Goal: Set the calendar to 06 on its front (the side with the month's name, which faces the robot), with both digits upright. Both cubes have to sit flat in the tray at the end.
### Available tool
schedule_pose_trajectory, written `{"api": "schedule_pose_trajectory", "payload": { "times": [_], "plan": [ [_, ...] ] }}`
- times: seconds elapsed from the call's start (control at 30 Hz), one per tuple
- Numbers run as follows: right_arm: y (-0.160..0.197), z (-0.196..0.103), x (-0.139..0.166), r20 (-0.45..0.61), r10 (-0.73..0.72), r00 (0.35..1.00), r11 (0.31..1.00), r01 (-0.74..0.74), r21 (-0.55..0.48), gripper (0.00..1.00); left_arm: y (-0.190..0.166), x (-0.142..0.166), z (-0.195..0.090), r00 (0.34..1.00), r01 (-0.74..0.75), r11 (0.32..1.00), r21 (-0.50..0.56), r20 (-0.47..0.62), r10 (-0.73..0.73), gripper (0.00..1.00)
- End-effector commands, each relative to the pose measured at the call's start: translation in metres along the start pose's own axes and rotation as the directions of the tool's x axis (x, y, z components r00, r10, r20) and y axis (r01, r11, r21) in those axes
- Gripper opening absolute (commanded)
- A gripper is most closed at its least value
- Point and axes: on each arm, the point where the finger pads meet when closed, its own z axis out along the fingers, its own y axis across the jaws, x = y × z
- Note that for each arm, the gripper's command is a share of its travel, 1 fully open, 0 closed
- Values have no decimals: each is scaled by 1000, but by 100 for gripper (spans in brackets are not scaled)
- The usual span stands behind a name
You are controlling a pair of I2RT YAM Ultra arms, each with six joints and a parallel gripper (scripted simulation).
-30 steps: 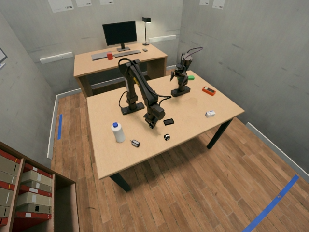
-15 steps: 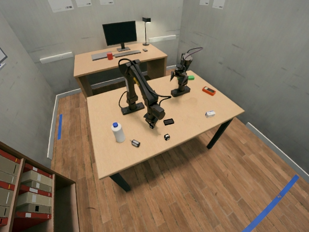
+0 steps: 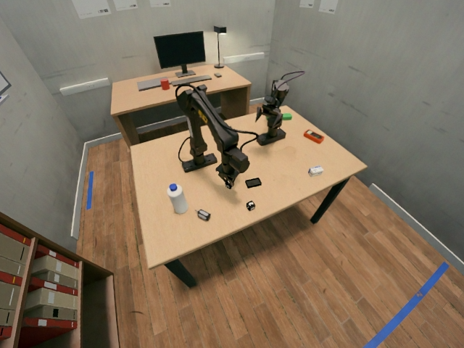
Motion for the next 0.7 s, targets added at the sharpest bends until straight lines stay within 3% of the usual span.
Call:
{"api": "schedule_pose_trajectory", "payload": {
  "times": [0.0, 0.13, 0.3, 0.37, 0.47, 0.67],
  "plan": [
    [6, -18, -2, 9, -7, 1000, 1000, 7, -15, 26, -1, -6, -2, 1000, -11, 1000, 5, 29, 11, 100],
    [-1, -16, -7, 8, 48, 999, 999, -48, -11, 26, 5, 2, -2, 999, 42, 999, -33, -5, -42, 100],
    [-26, -12, -45, 10, 86, 996, 996, -86, -35, 26, 19, 23, -4, 965, 215, 961, -172, -114, -236, 100],
    [-26, -12, -45, 10, 86, 996, 996, -86, -35, 26, 19, 23, -4, 965, 215, 961, -172, -114, -236, 100],
    [-40, -11, -63, 10, 75, 997, 996, -75, -38, 26, 43, 35, -12, 920, 318, 884, -343, -115, -375, 100],
    [-59, -11, -86, 10, 54, 998, 998, -54, -41, 26, 78, 48, -31, 854, 409, 729, -549, -50, -517, 100]
  ]
}}
